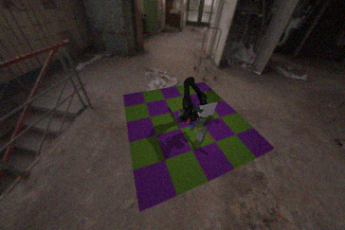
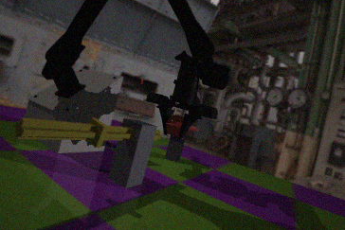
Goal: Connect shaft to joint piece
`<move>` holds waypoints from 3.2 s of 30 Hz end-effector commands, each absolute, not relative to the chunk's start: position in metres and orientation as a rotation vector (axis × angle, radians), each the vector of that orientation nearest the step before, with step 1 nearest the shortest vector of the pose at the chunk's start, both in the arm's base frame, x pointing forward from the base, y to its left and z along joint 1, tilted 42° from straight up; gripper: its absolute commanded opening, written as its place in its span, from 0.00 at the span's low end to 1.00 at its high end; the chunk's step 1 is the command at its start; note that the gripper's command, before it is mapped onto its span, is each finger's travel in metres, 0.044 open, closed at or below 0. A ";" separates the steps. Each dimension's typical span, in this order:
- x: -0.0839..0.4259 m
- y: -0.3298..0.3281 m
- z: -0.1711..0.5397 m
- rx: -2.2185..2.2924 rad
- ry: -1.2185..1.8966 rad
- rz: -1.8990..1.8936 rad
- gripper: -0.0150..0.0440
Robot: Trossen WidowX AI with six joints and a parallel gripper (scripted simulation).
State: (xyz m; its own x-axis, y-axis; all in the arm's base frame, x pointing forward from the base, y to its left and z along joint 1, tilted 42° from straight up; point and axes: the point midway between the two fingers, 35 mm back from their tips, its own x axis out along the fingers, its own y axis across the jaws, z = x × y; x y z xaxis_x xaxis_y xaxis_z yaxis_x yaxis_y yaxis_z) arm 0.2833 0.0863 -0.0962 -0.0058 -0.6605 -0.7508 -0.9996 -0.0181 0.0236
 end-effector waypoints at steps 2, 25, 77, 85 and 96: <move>0.283 0.085 -0.096 -1.739 1.721 0.807 0.56; 0.283 0.085 -0.096 -1.739 1.721 0.807 0.56; 0.283 0.076 -0.098 -1.570 1.575 0.939 0.25; 0.283 0.075 -0.098 -1.553 1.554 0.958 0.25; 0.283 0.075 -0.098 -1.553 1.552 0.961 0.25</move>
State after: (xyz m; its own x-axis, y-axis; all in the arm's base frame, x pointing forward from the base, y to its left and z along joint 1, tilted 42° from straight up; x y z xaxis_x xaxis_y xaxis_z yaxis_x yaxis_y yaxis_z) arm 0.2833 0.0752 -0.0980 -0.0063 -0.4590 -0.8884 -0.9999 -0.0077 0.0110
